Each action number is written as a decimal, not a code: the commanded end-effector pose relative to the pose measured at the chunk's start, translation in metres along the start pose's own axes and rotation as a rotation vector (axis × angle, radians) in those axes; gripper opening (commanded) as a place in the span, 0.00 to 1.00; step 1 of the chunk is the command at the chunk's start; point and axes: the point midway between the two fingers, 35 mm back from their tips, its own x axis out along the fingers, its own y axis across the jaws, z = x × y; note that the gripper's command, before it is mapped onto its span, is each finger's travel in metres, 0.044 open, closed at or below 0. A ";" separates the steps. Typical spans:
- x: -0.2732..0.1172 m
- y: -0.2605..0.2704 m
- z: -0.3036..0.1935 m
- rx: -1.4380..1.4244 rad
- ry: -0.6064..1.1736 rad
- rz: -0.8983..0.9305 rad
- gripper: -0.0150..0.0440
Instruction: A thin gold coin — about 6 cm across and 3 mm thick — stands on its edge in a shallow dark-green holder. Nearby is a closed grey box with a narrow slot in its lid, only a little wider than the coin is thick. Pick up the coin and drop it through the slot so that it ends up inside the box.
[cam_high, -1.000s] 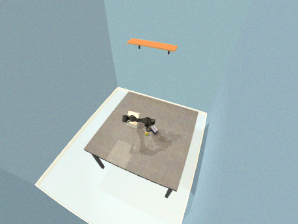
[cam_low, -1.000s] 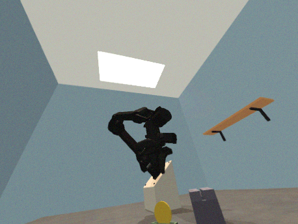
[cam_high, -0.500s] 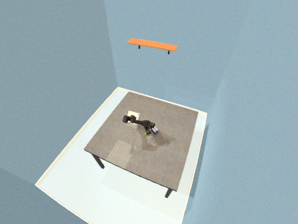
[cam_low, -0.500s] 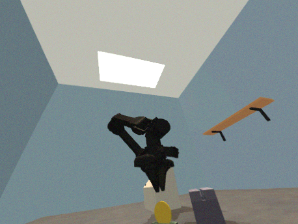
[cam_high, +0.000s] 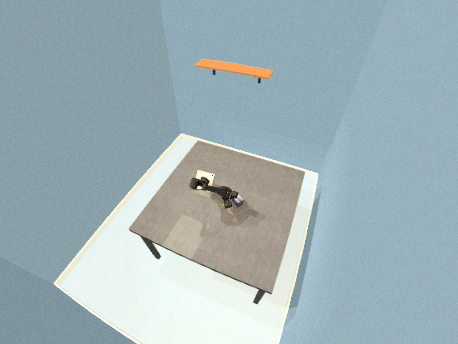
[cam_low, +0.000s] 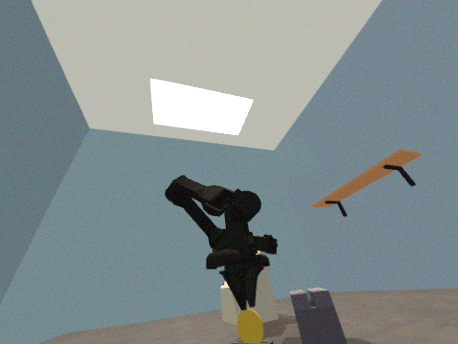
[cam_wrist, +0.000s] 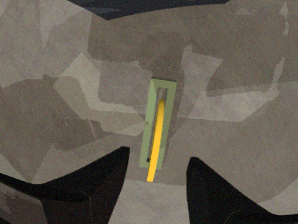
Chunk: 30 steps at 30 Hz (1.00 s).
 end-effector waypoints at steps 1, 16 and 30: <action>0.007 0.002 0.000 -0.009 0.005 0.007 0.53; 0.032 0.002 -0.001 -0.009 0.006 0.006 0.53; 0.048 0.003 -0.003 -0.010 0.008 0.003 0.44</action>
